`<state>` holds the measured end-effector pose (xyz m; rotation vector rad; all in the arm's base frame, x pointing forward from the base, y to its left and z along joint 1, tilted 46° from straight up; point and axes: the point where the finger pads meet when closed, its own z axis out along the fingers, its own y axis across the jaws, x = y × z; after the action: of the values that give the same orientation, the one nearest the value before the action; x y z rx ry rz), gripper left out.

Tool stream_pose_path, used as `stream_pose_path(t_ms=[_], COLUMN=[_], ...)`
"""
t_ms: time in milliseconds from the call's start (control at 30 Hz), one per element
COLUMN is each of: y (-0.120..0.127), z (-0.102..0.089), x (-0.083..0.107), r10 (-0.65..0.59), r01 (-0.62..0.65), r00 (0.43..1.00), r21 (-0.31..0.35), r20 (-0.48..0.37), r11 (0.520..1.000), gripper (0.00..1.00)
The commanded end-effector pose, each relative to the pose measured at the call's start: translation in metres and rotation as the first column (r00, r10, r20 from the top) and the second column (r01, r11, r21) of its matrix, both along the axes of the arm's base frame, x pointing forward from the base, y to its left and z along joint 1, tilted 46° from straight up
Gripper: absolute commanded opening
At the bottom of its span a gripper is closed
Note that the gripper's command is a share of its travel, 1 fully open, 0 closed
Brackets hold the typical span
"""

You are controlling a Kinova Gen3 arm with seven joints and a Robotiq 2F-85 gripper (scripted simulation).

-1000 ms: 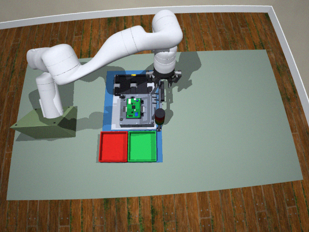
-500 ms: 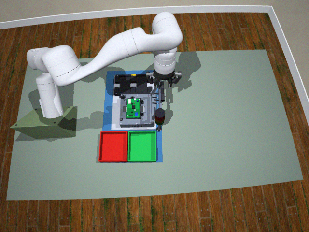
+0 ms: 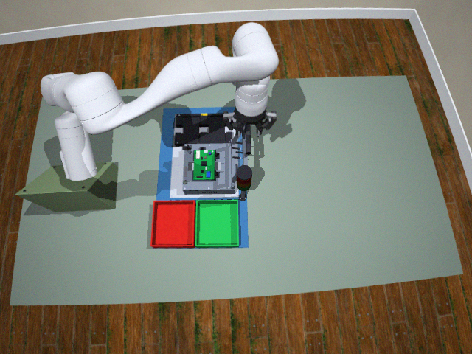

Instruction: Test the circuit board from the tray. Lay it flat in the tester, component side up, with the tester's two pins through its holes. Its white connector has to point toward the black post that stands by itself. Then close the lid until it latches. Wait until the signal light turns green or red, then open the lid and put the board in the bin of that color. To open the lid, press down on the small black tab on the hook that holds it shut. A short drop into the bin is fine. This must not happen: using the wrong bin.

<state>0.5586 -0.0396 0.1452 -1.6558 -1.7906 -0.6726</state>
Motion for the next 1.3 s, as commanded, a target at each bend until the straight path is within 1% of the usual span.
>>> stream_pose_path(t_ms=[0, 667, 900, 1267], y=[-0.001, 0.001, 0.007, 0.027], z=[0.001, -0.001, -0.007, -0.026], x=[0.000, 0.000, -0.001, -0.003], r10=[-0.002, -0.002, -0.002, -0.002], r01=[0.002, 0.002, 0.002, 0.002], r00=[1.000, 1.000, 1.000, 1.000], r21=[0.000, 0.000, 0.000, 0.000], r20=[0.001, 0.001, 0.001, 0.001], r11=[1.000, 1.000, 1.000, 1.000], gripper=[0.50, 0.50, 0.50, 0.50])
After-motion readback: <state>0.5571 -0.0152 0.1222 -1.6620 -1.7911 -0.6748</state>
